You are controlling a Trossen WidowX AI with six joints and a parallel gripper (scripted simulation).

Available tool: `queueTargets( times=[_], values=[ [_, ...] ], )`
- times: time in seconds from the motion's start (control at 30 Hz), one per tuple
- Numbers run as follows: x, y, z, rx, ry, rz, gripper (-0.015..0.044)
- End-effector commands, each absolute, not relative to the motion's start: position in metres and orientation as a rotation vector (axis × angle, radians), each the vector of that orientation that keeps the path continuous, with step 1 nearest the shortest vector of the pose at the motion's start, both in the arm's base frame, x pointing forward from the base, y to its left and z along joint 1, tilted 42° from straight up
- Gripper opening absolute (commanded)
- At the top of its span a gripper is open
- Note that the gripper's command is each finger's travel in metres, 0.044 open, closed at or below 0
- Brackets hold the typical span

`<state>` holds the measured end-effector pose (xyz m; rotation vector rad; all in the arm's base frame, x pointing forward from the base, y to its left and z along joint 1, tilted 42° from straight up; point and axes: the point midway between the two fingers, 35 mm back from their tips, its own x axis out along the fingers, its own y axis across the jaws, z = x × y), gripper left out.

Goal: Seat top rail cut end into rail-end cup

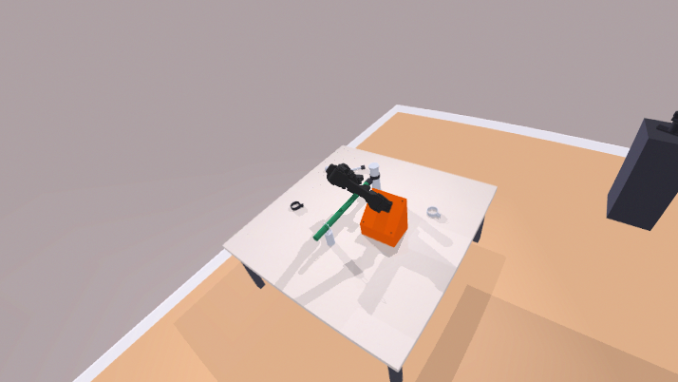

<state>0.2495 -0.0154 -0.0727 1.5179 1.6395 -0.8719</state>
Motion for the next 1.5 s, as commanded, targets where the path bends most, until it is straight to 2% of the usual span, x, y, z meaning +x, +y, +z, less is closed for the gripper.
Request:
queueTargets(
  times=[0.0,0.63,1.2,1.47],
  values=[
    [0.253,-0.023,-0.074,1.517,1.616,-0.878,0.0],
    [0.25,-0.019,-0.076,1.518,1.639,-0.872,0.0],
    [0.25,-0.018,-0.054,1.518,1.639,-0.872,0.044],
    [0.248,-0.017,-0.022,1.518,1.64,-0.872,0.044]
  ],
)
